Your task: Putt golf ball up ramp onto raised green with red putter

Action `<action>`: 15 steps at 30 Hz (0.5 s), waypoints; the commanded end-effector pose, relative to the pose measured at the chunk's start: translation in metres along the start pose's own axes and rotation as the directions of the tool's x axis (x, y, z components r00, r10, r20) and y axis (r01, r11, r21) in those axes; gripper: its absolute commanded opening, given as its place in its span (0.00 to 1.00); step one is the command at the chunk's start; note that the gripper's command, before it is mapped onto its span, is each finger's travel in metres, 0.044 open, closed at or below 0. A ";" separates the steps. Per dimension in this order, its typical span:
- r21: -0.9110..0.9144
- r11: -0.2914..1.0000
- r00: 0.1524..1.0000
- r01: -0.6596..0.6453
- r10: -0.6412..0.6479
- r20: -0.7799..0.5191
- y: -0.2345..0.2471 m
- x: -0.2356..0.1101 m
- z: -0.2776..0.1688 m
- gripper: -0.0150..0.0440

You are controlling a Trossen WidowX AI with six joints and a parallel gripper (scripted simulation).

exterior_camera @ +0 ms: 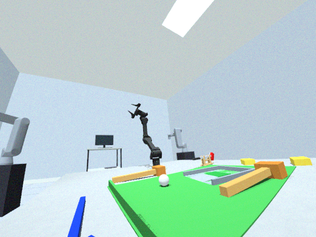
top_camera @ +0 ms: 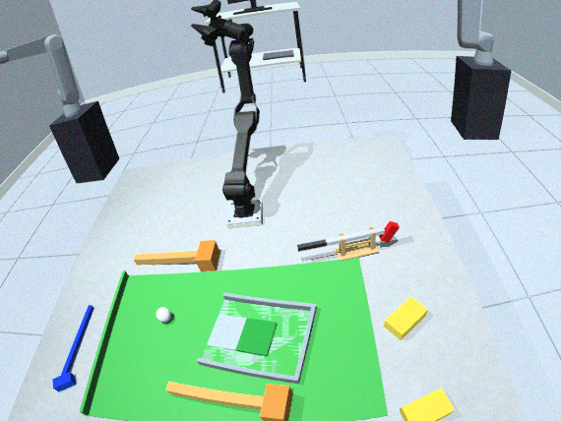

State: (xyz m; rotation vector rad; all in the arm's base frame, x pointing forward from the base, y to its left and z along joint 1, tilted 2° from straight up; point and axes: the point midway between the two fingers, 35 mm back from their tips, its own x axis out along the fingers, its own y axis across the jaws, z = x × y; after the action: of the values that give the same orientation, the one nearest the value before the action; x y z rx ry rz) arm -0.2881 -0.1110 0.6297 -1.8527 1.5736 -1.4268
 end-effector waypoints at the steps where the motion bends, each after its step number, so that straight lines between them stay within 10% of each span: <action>1: -0.010 1.000 1.000 0.004 -0.004 0.001 -0.002 0.000 0.001 0.98; 15: -0.773 0.505 0.903 0.385 -0.380 0.202 -0.153 0.008 0.141 1.00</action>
State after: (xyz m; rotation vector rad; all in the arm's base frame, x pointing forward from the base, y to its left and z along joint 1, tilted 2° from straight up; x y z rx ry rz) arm -0.1301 -0.1171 0.6815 -2.6570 2.0246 -0.9702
